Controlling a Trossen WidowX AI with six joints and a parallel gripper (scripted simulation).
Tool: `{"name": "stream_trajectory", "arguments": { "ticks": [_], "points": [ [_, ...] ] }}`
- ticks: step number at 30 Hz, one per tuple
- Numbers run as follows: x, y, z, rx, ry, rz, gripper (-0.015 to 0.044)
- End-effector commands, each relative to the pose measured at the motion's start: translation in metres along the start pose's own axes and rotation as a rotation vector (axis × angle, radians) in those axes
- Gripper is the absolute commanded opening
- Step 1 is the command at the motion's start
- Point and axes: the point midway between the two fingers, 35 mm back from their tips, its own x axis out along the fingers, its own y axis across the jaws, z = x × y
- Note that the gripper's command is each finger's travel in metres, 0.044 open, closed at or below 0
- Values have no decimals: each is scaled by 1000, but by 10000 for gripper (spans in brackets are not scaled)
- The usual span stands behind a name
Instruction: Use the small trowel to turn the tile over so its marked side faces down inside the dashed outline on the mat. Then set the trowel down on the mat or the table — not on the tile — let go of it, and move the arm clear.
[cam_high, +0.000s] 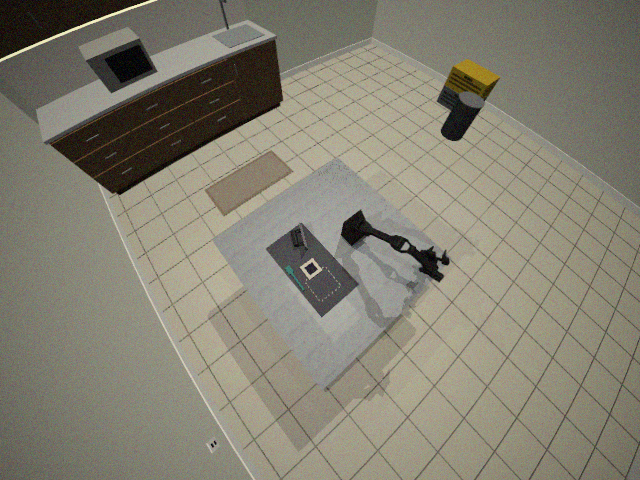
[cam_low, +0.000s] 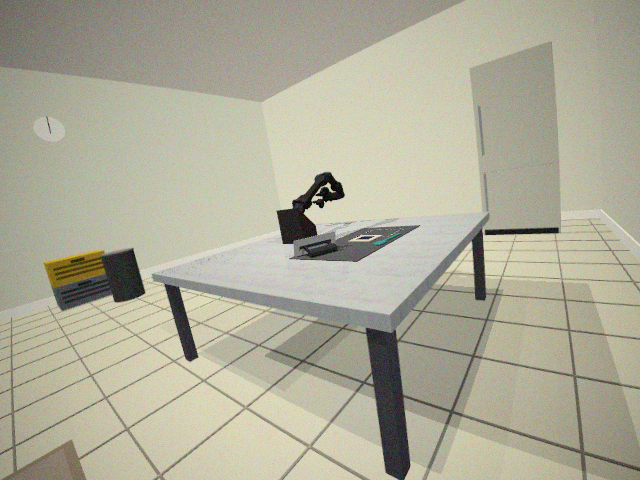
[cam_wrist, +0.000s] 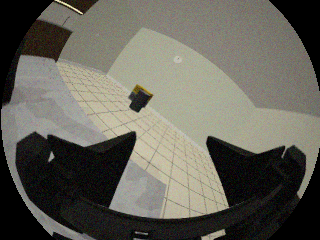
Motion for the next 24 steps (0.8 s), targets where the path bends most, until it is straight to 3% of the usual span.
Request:
{"name": "stream_trajectory", "arguments": {
  "ticks": [1, 11, 24],
  "points": [
    [-1, 0, -1, 1, 3, 0, 374],
    [-71, 22, -55, 106, 237, -2, 111],
    [-172, 57, -100, 251, 518, -27, 100]
  ]
}}
